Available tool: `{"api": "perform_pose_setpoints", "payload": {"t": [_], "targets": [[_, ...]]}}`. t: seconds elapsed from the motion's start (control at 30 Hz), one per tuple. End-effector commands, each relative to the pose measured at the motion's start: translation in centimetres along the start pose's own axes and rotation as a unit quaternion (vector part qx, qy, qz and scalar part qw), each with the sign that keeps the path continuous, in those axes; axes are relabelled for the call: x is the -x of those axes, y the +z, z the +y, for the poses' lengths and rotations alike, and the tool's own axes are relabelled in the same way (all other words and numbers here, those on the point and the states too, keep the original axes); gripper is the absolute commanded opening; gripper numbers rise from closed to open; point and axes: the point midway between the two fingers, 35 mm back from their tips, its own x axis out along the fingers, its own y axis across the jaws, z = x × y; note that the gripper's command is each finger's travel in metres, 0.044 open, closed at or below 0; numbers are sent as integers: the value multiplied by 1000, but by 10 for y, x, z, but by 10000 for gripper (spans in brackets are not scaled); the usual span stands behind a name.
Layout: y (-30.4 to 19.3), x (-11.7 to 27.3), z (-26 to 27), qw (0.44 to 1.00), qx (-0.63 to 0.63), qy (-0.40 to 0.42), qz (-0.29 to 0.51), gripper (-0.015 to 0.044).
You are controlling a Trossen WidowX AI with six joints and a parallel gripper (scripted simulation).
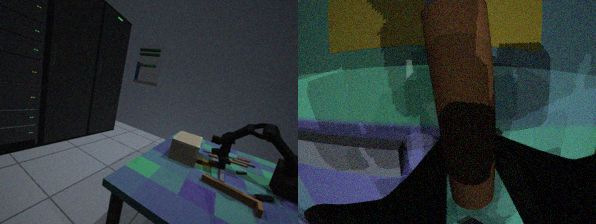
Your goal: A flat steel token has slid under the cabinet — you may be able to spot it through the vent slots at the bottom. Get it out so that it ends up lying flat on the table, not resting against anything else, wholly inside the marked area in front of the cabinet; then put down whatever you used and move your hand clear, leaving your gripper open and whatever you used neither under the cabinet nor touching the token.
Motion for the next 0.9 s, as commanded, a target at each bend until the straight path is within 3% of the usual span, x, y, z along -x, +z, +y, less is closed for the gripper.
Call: {"api": "perform_pose_setpoints", "payload": {"t": [0.0,0.87], "targets": [[-6,-1,0,1000,2,2,1,0],[-35,-1,-1,1000,1,2,1,0]]}}
